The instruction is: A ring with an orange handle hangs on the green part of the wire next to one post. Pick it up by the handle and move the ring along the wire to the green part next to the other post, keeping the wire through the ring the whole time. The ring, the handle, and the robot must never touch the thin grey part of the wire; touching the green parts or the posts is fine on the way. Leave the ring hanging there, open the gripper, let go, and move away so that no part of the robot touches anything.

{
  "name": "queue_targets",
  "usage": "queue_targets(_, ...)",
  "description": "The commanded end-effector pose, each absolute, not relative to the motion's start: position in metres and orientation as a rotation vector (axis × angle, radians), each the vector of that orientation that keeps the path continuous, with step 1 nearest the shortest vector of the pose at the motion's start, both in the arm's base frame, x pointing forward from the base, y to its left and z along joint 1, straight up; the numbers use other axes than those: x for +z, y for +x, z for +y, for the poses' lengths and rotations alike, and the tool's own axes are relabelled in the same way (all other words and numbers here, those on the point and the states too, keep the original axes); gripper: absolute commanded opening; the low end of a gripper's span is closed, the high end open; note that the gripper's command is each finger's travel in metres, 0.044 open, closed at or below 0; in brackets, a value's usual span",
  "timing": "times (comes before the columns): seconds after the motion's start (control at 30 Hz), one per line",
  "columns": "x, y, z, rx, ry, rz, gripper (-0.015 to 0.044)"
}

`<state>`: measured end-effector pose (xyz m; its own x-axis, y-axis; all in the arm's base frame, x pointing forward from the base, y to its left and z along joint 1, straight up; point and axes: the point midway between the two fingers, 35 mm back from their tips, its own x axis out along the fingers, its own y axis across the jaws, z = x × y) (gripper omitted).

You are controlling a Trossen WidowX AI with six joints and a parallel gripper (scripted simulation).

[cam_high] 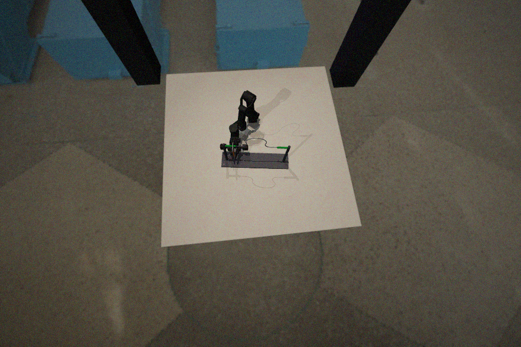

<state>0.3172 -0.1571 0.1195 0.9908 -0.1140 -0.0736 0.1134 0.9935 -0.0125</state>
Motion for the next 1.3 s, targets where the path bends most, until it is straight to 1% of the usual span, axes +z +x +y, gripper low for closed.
queue_targets(0.0,0.120,0.317,-0.157,-0.114,-0.008,0.074,0.0015)
queue_targets(0.2,0.120,0.317,-0.157,-0.114,-0.008,0.074,-0.0142)
queue_targets(0.23,0.120,0.317,-0.157,-0.114,-0.008,0.074,-0.0150)
queue_targets(0.8,0.138,0.317,-0.157,-0.108,-0.010,0.074,-0.0150)
queue_targets(1.27,0.138,0.317,-0.157,-0.108,-0.010,0.074,-0.0150)
